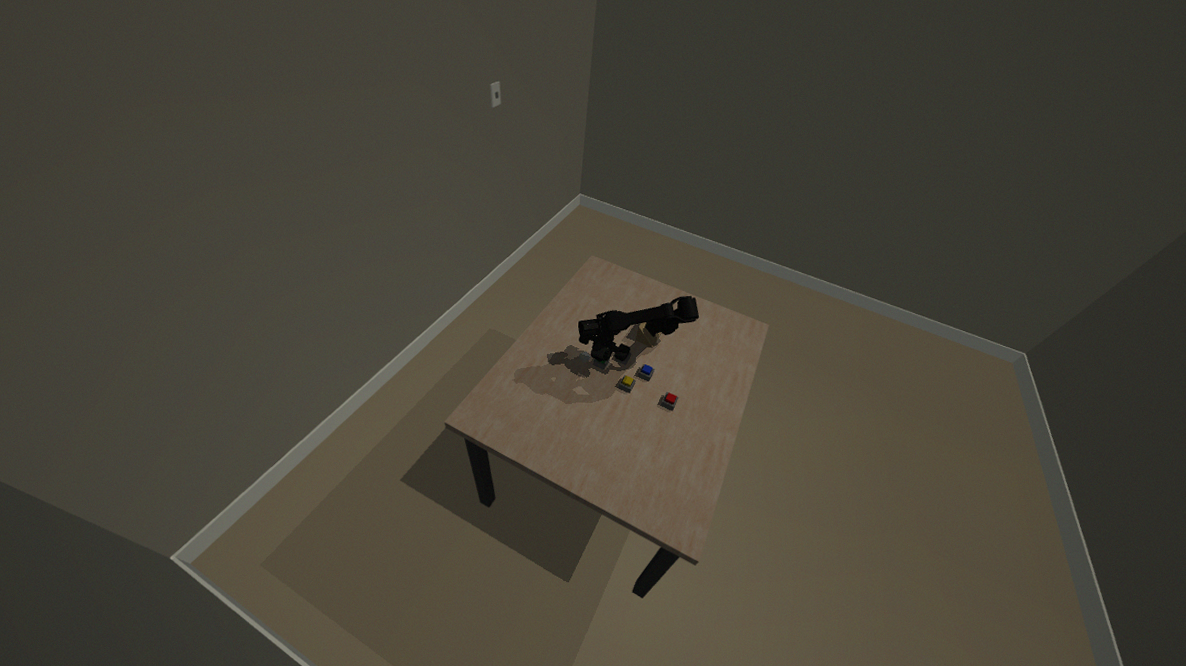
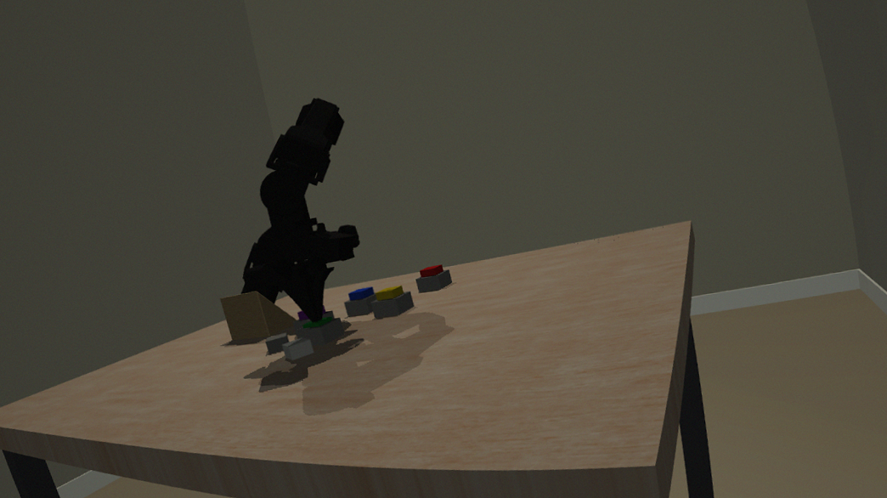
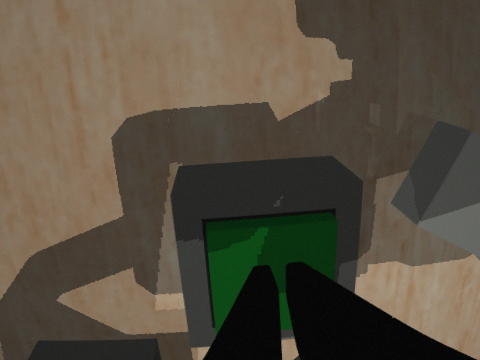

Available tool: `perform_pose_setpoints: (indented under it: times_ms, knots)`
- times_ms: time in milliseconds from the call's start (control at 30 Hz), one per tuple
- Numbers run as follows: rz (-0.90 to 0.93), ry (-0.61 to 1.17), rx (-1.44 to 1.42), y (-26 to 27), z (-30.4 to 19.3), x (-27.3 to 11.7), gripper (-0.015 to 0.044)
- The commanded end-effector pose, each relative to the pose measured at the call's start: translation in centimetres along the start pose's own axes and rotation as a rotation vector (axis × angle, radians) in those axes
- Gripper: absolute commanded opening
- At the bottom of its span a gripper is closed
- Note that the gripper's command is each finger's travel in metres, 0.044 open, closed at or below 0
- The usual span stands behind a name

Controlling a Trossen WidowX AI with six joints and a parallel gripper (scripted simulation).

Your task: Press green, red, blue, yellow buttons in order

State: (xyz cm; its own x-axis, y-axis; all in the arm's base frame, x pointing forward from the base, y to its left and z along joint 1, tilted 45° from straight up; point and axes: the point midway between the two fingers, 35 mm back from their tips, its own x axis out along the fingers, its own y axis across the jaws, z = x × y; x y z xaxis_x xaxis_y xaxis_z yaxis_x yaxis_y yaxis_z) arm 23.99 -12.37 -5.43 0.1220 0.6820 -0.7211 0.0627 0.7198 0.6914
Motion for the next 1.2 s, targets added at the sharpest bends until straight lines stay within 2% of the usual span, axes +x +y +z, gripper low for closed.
perform_pose_setpoints:
  times_ms: [0,100,300,467,600,733,900,1167]
  knots:
    - [0.0,0.0,0.0,0.0,0.0,-0.3,0.002]
    - [0.003,0.002,0.005,0.0,0.0,-3.1,0.002]
    - [0.003,0.002,0.006,0.0,0.0,-4.2,0.002]
    - [0.001,0.003,0.006,0.0,0.0,-9.4,0.002]
    - [0.0,0.002,0.007,0.3,0.1,-9.6,0.002]
    - [-0.025,-0.009,0.021,7.1,3.7,-10.3,0.002]
    - [-0.021,-0.022,0.025,15.4,5.7,-10.3,0.002]
    - [0.047,-0.02,0.021,29.4,4.0,-9.8,0.002]
